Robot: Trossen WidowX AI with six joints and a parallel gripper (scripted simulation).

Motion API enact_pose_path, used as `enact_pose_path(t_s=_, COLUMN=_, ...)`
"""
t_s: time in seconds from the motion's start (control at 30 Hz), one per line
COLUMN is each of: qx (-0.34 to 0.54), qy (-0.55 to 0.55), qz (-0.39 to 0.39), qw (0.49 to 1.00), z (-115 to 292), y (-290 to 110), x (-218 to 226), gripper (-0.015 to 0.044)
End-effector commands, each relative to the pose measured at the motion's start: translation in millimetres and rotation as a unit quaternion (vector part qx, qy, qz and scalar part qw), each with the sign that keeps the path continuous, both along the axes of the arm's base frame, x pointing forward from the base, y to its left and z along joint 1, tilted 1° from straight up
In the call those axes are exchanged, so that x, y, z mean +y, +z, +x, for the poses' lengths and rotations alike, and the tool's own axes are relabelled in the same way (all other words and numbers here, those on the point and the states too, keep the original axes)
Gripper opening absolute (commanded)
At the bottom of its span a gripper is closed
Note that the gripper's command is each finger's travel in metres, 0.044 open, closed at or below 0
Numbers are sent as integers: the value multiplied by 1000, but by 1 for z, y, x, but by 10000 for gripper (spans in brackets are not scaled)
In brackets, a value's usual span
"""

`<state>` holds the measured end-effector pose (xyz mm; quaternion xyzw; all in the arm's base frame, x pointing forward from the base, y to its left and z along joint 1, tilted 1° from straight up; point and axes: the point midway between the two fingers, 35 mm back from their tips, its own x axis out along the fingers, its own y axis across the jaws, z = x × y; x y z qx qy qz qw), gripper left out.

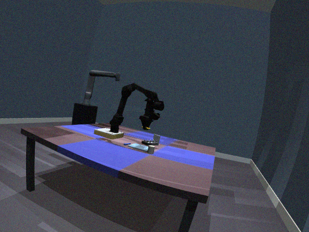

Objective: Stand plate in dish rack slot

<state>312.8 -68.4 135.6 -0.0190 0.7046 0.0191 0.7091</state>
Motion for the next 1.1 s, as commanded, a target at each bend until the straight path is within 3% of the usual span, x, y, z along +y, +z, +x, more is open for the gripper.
enact_pose_path(t_s=0.0, qx=-2, qy=-2, qz=-1, qw=1000, z=0, y=20, x=0, gripper=0)
enact_pose_path(t_s=0.33, qx=-2, qy=-4, qz=-1, qw=1000, z=-1, y=40, x=1, gripper=0)
enact_pose_path(t_s=0.8, qx=-1, qy=-227, qz=3, qw=974, z=-41, y=38, x=81, gripper=0)
enact_pose_path(t_s=1.07, qx=-1, qy=-237, qz=3, qw=971, z=-43, y=37, x=84, gripper=0)
